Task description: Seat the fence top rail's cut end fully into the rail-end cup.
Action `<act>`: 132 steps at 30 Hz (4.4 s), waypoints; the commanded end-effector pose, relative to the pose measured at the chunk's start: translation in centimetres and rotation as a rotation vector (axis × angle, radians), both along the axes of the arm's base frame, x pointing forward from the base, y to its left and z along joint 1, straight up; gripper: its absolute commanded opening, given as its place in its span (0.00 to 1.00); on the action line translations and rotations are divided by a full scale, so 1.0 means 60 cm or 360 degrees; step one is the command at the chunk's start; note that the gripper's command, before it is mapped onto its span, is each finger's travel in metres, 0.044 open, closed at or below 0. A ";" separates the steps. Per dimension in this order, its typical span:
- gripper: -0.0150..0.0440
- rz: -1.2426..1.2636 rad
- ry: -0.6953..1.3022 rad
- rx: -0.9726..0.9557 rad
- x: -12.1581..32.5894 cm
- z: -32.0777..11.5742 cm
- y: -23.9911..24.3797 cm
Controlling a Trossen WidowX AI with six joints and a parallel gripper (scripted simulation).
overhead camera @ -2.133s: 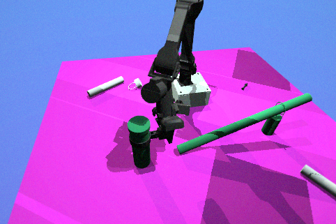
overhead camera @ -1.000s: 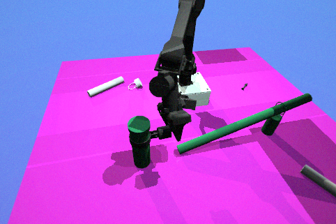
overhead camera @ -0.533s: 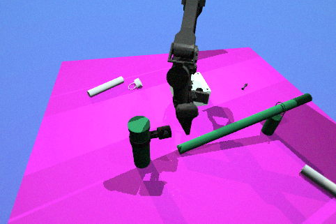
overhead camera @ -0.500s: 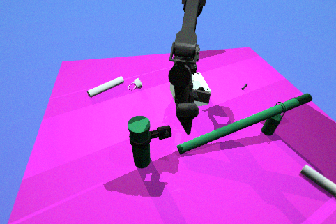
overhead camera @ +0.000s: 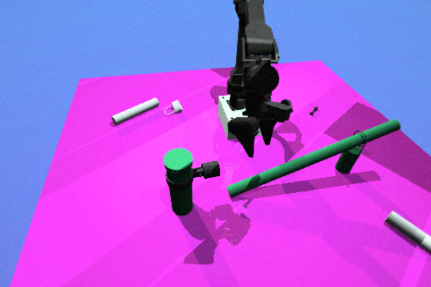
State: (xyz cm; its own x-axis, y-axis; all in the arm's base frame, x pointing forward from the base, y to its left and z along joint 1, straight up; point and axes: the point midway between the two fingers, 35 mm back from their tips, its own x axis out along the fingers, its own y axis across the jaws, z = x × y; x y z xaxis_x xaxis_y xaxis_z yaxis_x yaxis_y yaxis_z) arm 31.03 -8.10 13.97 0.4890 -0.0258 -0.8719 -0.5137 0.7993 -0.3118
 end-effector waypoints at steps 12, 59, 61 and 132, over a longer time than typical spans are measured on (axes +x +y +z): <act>1.00 -0.1032 -0.0095 0.0551 -0.025 0.082 0.082; 1.00 0.1386 0.0737 -0.0344 0.016 -0.084 0.091; 1.00 0.1386 0.0737 -0.0344 0.016 -0.084 0.091; 0.58 0.1386 0.0738 -0.0343 0.020 -0.267 0.091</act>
